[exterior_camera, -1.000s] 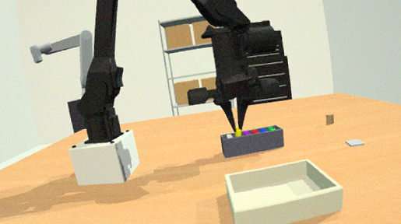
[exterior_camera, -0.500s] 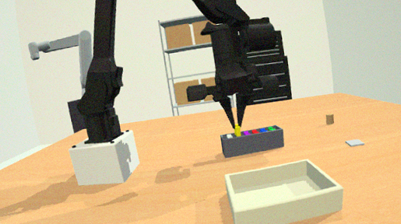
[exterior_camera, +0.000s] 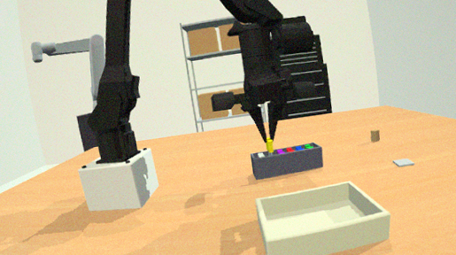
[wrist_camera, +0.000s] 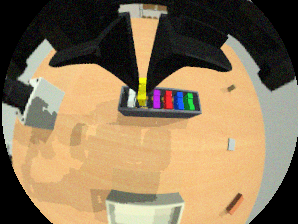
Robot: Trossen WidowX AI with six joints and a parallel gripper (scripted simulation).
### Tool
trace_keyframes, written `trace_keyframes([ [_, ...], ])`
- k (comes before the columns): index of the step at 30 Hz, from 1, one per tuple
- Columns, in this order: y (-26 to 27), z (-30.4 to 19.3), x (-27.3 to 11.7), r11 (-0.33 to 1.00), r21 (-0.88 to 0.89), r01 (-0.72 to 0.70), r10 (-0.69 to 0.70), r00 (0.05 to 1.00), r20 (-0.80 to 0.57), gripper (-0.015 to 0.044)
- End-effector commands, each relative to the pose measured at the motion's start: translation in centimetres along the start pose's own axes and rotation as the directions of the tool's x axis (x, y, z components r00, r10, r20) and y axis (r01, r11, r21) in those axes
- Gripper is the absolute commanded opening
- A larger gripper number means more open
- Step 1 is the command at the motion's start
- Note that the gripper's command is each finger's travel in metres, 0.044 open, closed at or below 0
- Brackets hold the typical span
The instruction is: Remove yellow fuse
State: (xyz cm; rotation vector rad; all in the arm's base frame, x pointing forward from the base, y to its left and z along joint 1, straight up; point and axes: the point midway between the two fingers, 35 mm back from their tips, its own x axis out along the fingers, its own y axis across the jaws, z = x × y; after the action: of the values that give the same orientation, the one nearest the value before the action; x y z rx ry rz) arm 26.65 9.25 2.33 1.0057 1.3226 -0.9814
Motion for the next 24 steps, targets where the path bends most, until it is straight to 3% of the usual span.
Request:
trace_keyframes([
  [1,0.3,0.0,-0.4,1.0,0.004,-0.008,0.008,1.0,0.003,0.0],
  [24,0.2,0.0,-1.8,1.0,0.005,-0.008,0.008,1.0,0.004,0.0],
])
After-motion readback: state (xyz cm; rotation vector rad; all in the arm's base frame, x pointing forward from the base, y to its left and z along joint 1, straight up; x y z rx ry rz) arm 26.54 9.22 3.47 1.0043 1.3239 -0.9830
